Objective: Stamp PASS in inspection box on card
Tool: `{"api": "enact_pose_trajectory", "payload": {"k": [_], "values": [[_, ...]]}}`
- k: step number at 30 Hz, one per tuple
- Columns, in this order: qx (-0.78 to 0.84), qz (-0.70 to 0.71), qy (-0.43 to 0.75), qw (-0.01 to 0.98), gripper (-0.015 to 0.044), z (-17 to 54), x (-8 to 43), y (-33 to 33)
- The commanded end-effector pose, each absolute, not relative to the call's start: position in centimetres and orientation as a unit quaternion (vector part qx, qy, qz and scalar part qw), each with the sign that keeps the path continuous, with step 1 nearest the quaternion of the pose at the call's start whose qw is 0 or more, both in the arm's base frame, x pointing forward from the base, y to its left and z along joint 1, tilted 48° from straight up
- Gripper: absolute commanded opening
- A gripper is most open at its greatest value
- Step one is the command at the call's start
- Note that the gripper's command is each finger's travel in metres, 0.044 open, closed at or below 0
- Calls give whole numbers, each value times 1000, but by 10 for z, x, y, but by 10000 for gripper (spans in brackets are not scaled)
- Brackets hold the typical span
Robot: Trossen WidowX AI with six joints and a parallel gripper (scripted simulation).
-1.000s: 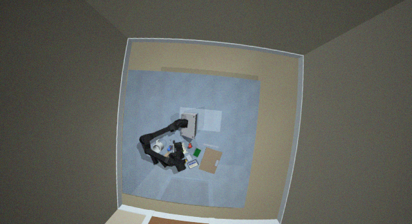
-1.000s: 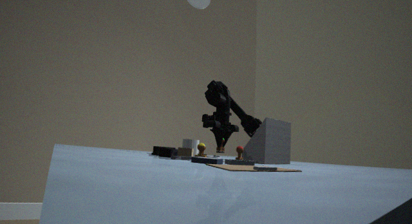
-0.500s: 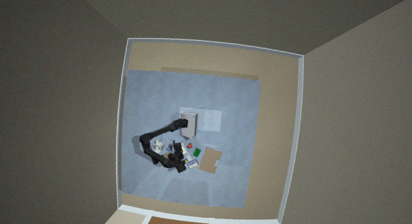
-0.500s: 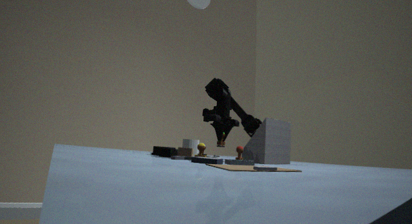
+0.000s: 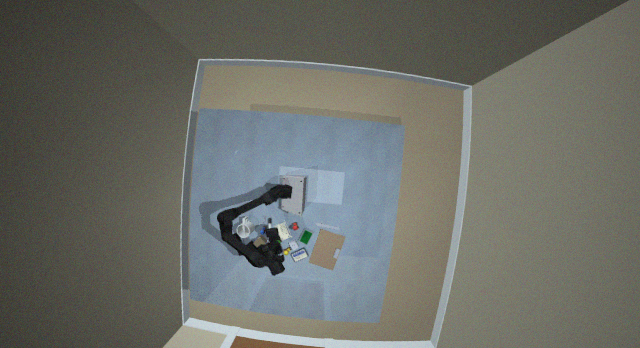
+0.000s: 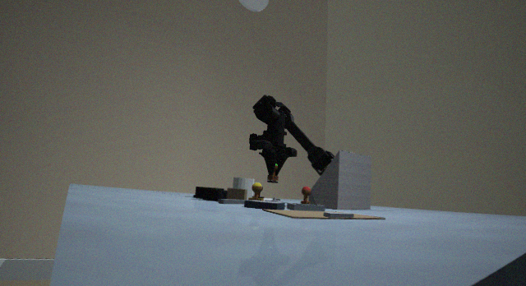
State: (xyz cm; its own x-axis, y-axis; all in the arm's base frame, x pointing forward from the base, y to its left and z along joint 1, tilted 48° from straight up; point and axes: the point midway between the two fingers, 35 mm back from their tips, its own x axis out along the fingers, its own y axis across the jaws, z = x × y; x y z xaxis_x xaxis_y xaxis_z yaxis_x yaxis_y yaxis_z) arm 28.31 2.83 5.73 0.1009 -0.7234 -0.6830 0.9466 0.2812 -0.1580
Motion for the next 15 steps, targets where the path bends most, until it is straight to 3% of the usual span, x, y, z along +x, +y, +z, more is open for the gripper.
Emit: {"api": "enact_pose_trajectory", "payload": {"k": [1,15], "values": [[162,-575,342,725,0,66,301,25],[163,-576,339,726,0,97,354,5]]}}
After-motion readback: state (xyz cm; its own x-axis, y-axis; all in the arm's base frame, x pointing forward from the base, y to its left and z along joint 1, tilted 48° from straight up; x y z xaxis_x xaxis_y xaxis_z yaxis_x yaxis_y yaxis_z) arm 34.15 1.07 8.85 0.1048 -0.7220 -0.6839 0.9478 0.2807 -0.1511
